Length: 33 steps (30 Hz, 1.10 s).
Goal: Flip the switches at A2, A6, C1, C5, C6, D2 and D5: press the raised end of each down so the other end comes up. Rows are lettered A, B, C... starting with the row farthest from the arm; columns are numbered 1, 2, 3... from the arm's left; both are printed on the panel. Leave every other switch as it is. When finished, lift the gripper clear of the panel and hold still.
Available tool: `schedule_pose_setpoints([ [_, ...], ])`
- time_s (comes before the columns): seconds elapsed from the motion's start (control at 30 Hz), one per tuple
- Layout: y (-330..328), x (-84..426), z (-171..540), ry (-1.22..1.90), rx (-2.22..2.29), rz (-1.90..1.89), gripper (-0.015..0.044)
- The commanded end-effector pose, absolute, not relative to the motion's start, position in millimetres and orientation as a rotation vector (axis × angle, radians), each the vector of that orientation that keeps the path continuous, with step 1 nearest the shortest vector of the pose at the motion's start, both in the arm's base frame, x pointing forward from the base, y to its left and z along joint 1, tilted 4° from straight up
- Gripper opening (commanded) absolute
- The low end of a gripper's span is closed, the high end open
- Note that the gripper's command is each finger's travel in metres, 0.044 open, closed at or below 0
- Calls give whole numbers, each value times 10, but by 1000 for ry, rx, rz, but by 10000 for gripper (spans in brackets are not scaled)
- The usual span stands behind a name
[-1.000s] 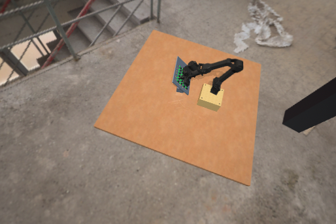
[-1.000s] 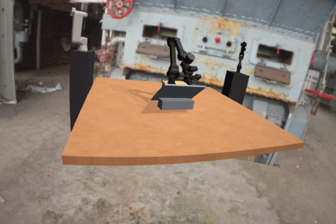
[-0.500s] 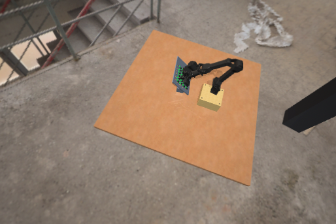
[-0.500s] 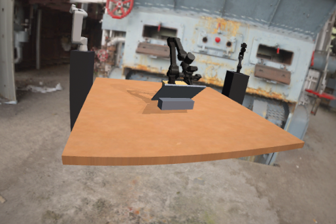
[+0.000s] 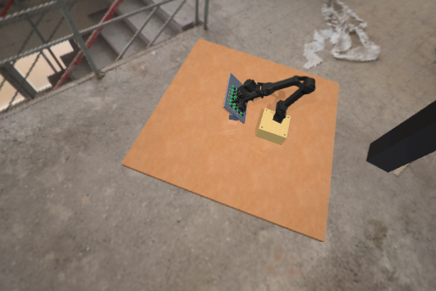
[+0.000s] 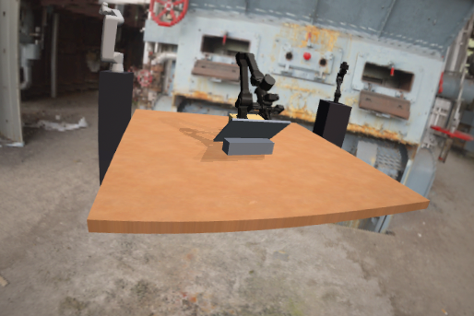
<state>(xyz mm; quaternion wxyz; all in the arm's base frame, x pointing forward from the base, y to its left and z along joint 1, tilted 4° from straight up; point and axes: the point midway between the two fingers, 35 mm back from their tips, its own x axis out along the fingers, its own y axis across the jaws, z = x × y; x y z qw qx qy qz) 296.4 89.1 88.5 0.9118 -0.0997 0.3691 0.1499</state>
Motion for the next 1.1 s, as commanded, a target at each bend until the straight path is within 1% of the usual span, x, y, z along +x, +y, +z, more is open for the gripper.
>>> schedule_pose_setpoints([
  [0.0,890,2972,881,759,-204,306,0],
  [0.7,896,2990,861,759,-204,306,0],
  [0.8,873,2901,987,767,-206,308,0],
  [0.97,779,2577,1323,787,-208,304,0],
  [1.07,775,2563,1334,788,-208,304,0],
])
